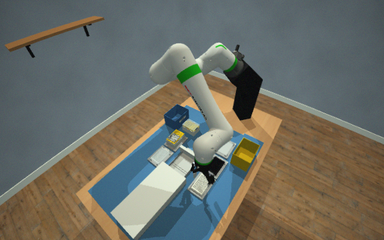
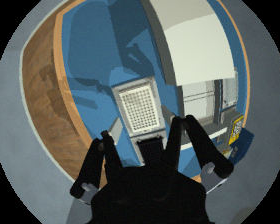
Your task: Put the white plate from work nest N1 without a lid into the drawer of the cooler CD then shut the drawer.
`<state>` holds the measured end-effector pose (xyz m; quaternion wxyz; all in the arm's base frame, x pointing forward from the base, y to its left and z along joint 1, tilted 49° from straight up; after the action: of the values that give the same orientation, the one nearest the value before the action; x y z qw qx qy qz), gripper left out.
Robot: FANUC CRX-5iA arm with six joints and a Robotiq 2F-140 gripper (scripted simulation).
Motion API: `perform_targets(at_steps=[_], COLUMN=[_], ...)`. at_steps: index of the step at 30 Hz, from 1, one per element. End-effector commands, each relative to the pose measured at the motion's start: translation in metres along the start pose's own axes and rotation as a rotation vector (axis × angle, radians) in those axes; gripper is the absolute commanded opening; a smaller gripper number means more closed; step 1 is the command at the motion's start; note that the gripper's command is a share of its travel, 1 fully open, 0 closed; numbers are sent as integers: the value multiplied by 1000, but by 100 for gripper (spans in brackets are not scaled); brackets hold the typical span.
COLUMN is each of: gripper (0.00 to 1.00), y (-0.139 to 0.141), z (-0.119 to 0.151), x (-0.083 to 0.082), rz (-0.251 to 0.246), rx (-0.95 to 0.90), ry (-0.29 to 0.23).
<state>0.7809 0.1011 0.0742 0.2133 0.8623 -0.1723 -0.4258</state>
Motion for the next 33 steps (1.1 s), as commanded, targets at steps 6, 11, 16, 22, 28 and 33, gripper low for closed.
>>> perform_targets(at_steps=[6, 11, 16, 22, 28, 33], gripper=[66, 66, 66, 66, 66, 66], y=[0, 0, 0, 0, 0, 0], z=[0, 0, 0, 0, 0, 0], x=[10, 14, 21, 29, 31, 38], rz=[0, 0, 0, 0, 0, 0], rx=[0, 0, 0, 0, 0, 0], ry=[0, 0, 0, 0, 0, 0])
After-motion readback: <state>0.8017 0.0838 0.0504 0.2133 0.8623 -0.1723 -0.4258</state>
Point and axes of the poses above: the point where the finger pads meet when closed, its own x axis out along the fingers, its own y axis across the jaws, z = x × y, the point moved 4 cm from there along -x, back along the fingers, and after that the axes turned 3 degrees about -x, right-handed, at the moved point
